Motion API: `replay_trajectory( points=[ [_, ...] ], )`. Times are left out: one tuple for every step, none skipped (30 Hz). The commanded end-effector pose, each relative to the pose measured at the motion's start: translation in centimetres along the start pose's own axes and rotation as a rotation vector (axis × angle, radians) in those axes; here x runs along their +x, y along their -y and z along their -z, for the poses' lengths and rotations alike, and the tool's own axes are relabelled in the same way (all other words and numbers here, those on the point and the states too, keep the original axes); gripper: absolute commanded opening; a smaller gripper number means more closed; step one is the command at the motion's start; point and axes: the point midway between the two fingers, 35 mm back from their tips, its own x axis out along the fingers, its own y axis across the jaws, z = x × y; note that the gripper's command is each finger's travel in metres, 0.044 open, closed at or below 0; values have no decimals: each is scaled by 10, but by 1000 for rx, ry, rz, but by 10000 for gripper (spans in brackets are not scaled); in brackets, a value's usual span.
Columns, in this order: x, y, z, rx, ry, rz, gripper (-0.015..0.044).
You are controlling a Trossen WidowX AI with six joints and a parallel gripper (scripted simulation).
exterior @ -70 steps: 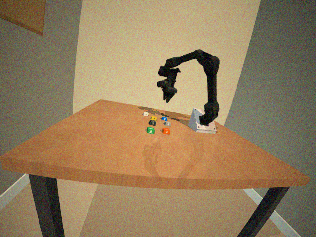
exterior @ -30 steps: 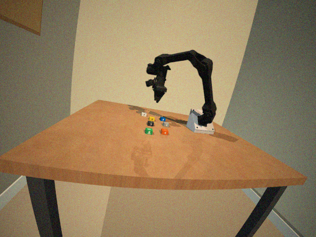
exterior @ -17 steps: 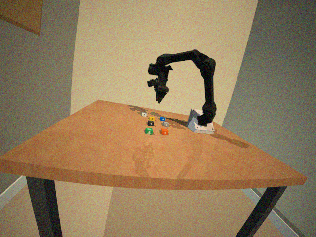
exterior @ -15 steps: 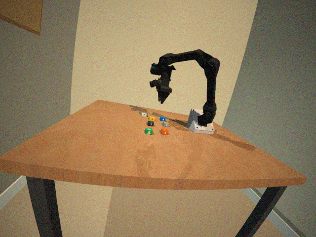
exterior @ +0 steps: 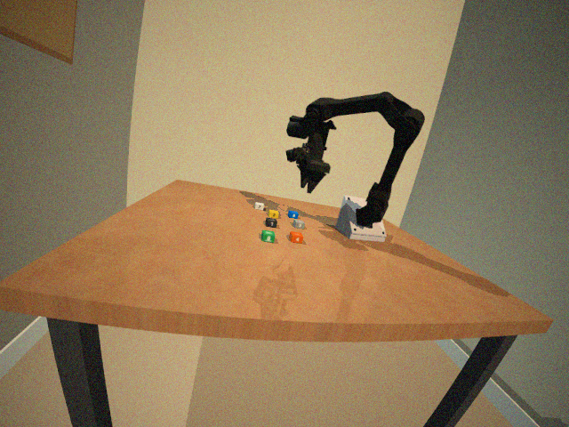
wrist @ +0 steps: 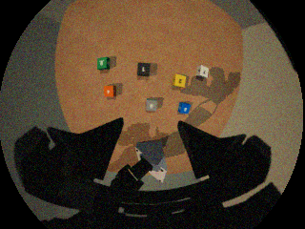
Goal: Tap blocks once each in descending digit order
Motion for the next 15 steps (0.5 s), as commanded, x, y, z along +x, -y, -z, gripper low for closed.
replay_trajectory(
  points=[
    [2, -1, 2, 7, -1, -5, 400],
    [2, -1, 2, 7, -1, -5, 400],
    [2, -1, 2, 7, -1, -5, 400],
    [2, -1, 2, 7, -1, -5, 400],
    [2, -1, 2, 7, -1, -5, 400],
    [2, -1, 2, 7, -1, -5, 400],
    [2, -1, 2, 7, -1, -5, 400],
    [2, -1, 2, 7, -1, -5, 400],
    [2, -1, 2, 7, -1, -5, 400],
    [2, -1, 2, 7, -1, -5, 400],
    [2, -1, 2, 7, -1, -5, 400],
    [1, -3, 0, 7, -1, -4, 400],
    [1, -11, -5, 8, 0, -2, 400],
    [0, -24, -12, 9, 1, 2, 400],
    [-1, -41, -20, 9, 2, 4, 400]
  ],
)
